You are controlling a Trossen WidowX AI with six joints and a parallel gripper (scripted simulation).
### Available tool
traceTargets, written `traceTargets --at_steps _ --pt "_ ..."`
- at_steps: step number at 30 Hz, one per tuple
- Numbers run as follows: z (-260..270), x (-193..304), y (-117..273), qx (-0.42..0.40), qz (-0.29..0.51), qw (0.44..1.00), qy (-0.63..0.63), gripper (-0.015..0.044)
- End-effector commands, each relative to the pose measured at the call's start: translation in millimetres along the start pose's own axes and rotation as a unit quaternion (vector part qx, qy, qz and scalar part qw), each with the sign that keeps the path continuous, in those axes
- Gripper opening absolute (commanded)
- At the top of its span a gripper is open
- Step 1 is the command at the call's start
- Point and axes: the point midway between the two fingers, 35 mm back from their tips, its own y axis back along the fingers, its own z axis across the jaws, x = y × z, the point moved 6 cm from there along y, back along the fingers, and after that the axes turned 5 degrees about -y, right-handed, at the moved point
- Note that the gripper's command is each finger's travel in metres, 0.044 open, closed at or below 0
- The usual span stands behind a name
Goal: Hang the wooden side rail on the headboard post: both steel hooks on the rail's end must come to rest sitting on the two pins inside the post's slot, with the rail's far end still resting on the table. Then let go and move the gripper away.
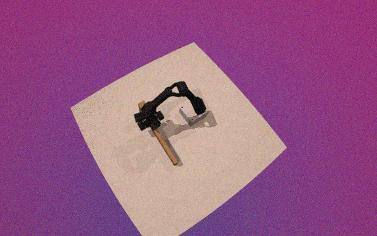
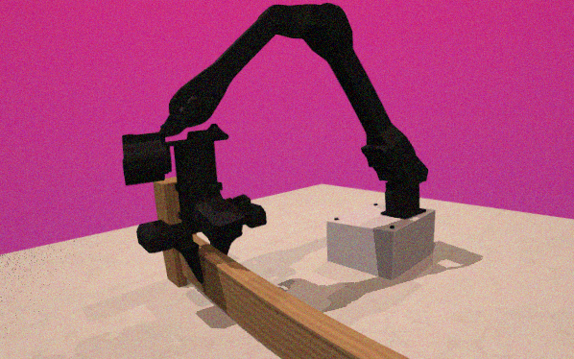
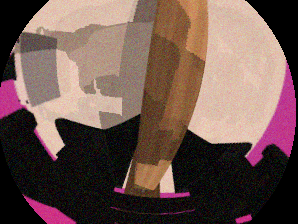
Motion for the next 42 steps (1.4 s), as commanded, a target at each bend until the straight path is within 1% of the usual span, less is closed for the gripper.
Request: traceTargets --at_steps 1,42 --pt "0.0 1.0 0.0 0.002 0.001 1.000 0.000 0.0000" --pt "-2.2 3.7 0.4 0.002 0.001 1.000 0.000 0.0000"
